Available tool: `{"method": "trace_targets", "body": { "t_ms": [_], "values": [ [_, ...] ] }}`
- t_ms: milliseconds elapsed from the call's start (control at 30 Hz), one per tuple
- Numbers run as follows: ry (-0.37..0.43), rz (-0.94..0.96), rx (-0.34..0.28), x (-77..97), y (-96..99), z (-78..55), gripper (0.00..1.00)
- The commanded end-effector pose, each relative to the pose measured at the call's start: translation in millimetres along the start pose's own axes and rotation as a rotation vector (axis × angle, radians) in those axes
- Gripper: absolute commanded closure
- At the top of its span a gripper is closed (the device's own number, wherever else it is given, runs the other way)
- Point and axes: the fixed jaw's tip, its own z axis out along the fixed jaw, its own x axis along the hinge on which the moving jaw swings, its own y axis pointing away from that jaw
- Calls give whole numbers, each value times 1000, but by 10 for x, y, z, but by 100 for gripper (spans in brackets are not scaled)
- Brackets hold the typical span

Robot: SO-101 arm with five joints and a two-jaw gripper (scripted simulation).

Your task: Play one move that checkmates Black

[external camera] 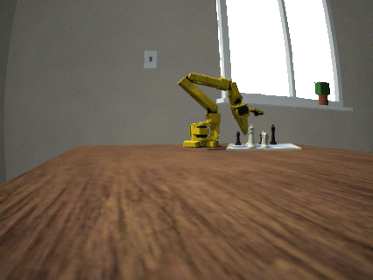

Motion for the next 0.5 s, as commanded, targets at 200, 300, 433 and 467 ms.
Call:
{"method": "trace_targets", "body": {
  "t_ms": [200,300,433,467],
  "values": [
    [3,-7,-4,24,17,92,100],
    [3,-7,-4,24,17,92,100],
    [4,-7,-4,36,17,98,100],
    [4,-7,-4,44,17,101,100]
  ]
}}
